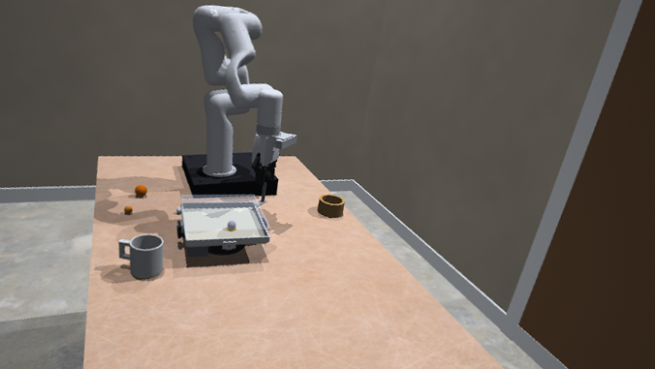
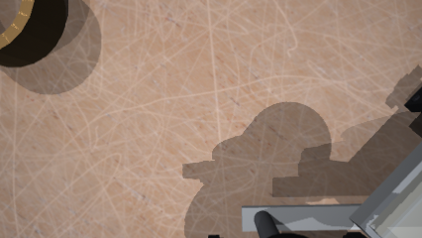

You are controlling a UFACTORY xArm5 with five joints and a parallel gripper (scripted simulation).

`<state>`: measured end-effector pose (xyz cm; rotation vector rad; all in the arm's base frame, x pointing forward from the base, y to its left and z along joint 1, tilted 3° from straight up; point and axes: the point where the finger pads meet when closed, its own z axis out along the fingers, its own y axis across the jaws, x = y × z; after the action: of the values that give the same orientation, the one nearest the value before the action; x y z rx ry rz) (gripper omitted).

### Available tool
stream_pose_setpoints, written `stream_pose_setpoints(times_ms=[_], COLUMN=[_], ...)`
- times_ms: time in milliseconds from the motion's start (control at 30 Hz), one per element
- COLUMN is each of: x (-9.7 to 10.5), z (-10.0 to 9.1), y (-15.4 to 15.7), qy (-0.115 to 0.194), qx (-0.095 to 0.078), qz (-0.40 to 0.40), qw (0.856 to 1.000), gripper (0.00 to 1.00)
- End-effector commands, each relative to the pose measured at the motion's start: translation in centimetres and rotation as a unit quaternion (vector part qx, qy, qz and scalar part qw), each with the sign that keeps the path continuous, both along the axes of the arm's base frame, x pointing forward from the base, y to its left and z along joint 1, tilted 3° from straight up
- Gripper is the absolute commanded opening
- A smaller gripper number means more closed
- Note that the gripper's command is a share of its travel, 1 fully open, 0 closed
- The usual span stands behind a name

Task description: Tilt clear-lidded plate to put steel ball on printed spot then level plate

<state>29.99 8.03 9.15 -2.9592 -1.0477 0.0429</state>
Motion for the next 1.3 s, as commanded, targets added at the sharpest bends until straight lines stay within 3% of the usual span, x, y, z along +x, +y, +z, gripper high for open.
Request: stream_pose_setpoints(times_ms=[0, 567, 1267], x=[0.1, 0.1, 0.2], z=[0.1, 0.5, 3.4], y=[0.0, 0.1, 0.2], qy=[-0.002, -0.002, -0.002], qx=[0.000, 0.000, 0.000], qz=[0.000, 0.000, 0.000], qw=[1.000, 1.000, 1.000], gripper=[0.62, 0.62, 0.62])
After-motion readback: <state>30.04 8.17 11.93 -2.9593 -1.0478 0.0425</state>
